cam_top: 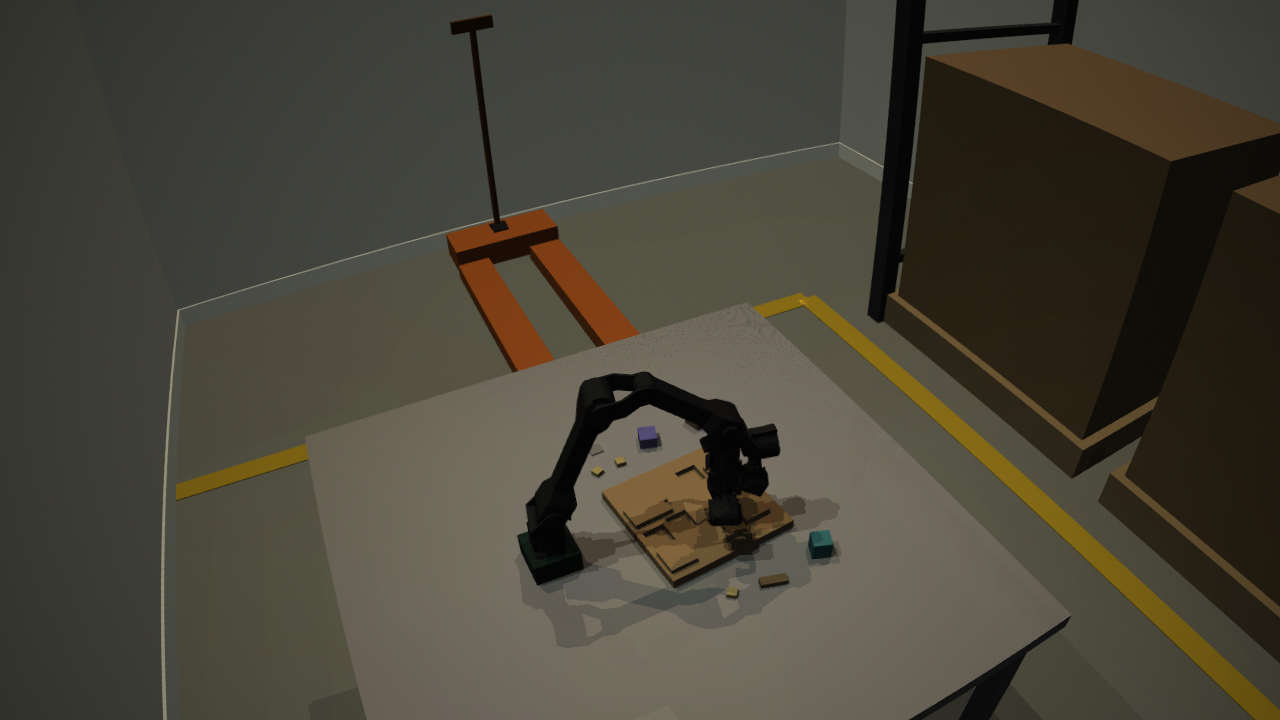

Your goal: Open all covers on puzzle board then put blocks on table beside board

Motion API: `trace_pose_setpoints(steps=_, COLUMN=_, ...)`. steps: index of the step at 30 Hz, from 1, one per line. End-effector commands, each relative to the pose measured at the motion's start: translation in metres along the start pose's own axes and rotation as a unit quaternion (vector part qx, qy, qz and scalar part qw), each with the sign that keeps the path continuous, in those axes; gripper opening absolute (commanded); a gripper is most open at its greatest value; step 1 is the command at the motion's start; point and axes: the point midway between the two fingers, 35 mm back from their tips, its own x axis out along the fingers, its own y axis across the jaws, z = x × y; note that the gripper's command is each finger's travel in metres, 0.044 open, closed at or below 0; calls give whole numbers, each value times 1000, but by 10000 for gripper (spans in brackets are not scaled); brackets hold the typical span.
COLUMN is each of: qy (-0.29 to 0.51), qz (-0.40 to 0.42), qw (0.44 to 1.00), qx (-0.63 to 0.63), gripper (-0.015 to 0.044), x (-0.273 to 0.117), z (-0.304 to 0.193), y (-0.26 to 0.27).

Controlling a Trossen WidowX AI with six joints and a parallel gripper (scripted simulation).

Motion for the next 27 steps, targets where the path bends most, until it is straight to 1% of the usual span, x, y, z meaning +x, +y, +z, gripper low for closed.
trace_pose_setpoints(steps=1, qy=-7, qz=2, qw=1000, qx=-2, gripper=80, x=-10, z=3, y=1)
trace_pose_setpoints(steps=12, qy=-7, qz=2, qw=1000, qx=-3, gripper=80, x=-21, z=2, y=0)
trace_pose_setpoints(steps=27, qy=-7, qz=2, qw=1000, qx=-3, gripper=80, x=-59, z=3, y=0)
